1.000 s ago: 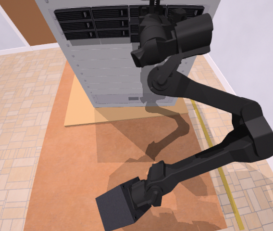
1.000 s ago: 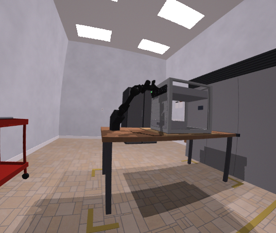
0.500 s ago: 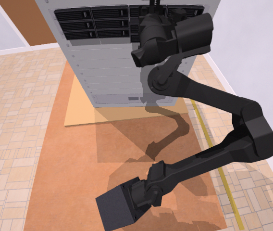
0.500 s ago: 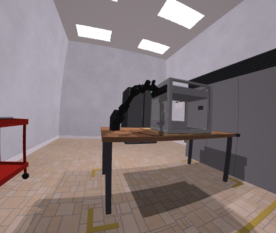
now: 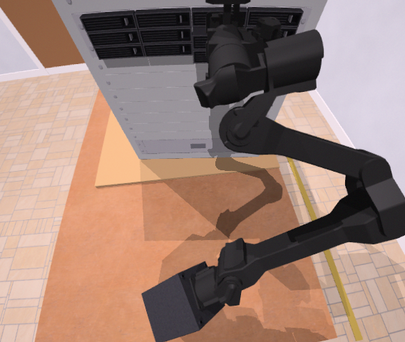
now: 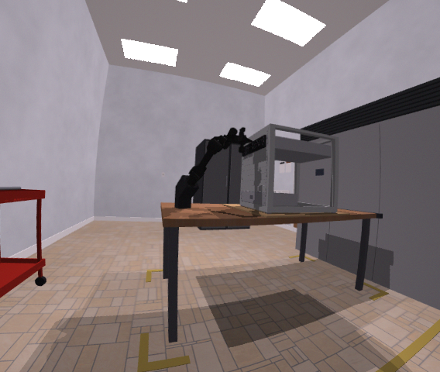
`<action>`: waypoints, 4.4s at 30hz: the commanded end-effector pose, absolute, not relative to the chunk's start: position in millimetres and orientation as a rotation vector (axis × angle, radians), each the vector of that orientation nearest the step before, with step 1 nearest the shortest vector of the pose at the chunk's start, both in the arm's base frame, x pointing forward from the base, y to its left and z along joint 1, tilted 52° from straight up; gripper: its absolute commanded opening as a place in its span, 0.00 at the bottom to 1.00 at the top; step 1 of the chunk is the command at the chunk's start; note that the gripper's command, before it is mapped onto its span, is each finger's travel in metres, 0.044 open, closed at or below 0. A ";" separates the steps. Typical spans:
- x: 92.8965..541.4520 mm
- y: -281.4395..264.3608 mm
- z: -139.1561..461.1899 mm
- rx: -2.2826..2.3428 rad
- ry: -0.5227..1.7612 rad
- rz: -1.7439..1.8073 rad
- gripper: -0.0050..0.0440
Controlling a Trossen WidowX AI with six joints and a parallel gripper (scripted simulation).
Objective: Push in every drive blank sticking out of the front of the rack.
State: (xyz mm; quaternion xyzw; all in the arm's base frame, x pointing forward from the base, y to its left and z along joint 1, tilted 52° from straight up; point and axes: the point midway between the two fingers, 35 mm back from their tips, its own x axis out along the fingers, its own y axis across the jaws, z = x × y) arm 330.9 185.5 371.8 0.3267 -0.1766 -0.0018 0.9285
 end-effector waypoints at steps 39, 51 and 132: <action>307.7 166.1 345.2 0.674 -0.366 0.002 0.00; 312.8 167.1 348.4 0.674 -0.366 0.002 0.00; 344.7 163.3 361.0 0.674 -0.366 0.002 0.00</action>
